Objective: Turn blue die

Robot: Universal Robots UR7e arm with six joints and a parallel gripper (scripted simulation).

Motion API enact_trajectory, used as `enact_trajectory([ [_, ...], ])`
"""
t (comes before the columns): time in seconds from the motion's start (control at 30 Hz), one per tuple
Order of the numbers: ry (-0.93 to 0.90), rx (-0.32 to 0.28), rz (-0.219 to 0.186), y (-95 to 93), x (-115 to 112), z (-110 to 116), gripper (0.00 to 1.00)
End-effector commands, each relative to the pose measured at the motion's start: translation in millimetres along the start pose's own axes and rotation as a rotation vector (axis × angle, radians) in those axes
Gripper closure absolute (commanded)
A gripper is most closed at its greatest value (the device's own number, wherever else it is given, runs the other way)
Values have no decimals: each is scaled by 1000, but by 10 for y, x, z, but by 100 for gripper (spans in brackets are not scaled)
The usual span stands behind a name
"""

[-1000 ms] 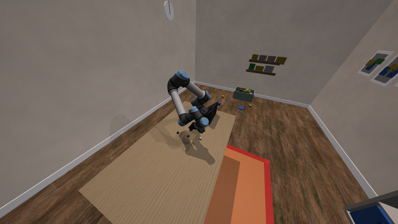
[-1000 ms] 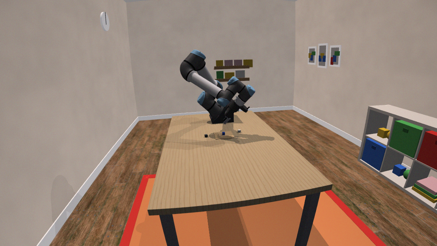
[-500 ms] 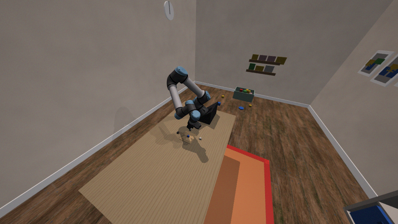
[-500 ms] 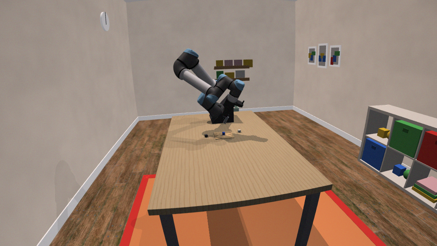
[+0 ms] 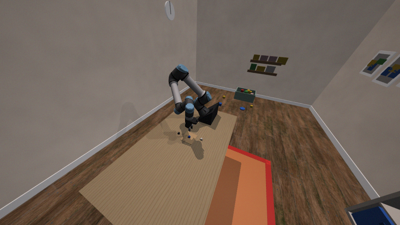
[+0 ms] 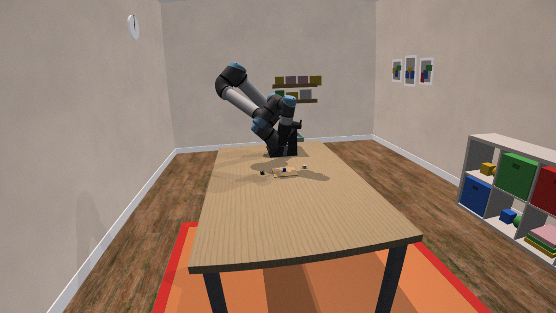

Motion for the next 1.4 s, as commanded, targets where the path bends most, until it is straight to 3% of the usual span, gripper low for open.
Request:
enact_trajectory([
  [0.0, 37, 141, 64, 88, 66, 123, 30],
  [0.17, 48, 185, 101, 139, 98, 197, 30],
  [0.63, 56, 211, 127, 173, 117, 248, 30],
  [0.67, 56, 211, 127, 173, 117, 248, 0],
  [1.37, 56, 211, 127, 255, 107, 266, 0],
])
Point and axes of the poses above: the point where the finger pads meet when closed, its own y axis back along the fingers, its own x axis across the jaws, z = x × y, the point moved 5 cm from there along y, back along the fingers, and after that the axes turned 13 degrees about -y, right-handed, at the moved point
